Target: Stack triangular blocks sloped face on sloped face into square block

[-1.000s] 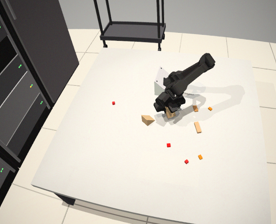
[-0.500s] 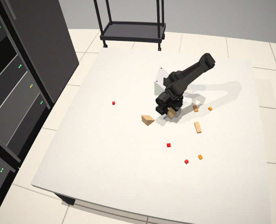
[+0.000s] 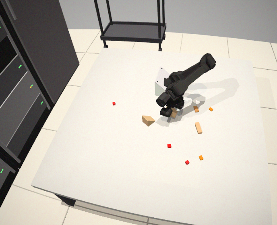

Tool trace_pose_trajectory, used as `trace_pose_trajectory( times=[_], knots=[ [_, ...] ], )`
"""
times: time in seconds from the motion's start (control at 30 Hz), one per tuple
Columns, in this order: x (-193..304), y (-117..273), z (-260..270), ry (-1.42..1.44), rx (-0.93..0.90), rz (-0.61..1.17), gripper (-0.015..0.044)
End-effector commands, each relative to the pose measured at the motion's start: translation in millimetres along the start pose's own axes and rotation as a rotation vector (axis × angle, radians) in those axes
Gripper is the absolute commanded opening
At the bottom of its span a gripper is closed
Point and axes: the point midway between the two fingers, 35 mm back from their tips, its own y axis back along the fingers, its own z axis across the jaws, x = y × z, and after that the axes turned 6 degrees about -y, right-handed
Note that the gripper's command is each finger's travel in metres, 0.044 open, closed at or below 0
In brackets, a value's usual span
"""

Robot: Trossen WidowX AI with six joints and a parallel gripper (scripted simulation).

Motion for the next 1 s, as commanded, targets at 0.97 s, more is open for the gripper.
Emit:
trace_pose_trajectory(
  times=[0.97],
  knots=[
    [0.8,0.0,0.1,0.278,0.001,0.006,0.0]
  ],
)
